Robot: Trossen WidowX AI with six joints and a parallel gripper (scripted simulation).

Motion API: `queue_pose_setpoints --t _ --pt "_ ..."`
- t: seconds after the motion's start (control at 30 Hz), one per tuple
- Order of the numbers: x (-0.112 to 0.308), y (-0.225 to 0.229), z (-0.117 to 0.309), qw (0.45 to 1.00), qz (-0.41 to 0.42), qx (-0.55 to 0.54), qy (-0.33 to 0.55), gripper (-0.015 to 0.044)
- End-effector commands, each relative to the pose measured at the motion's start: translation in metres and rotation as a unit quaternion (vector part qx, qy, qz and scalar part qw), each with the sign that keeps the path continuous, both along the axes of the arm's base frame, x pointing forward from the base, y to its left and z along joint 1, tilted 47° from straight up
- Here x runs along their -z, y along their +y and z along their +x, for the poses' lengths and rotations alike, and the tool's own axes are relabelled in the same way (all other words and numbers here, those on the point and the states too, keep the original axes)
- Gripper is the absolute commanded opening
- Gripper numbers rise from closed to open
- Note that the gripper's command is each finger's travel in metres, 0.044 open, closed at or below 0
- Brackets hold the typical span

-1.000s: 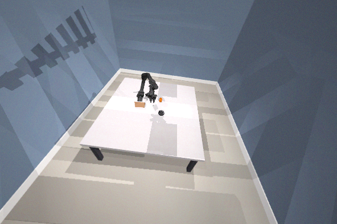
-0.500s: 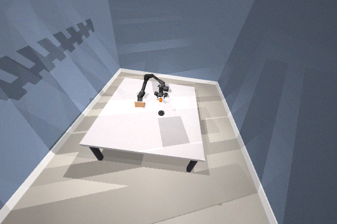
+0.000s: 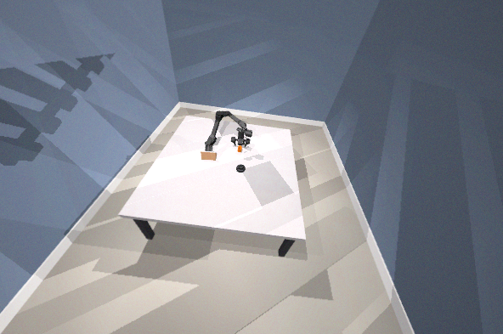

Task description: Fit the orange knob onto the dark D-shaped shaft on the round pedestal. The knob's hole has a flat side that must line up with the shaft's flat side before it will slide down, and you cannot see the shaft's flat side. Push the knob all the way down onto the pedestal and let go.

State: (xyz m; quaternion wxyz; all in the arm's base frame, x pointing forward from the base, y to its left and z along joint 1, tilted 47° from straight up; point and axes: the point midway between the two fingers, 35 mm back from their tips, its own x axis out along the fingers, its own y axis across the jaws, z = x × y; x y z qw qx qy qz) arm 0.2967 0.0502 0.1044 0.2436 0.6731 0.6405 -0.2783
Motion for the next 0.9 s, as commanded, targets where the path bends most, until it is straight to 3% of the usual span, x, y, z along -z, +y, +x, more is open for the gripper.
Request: queue_pose_setpoints --t 0.0,0.87 --pt "0.005 0.007 -0.002 1.0 0.004 0.001 0.004 0.044" --pt "0.033 0.036 -0.001 1.0 0.004 0.001 0.004 0.044"
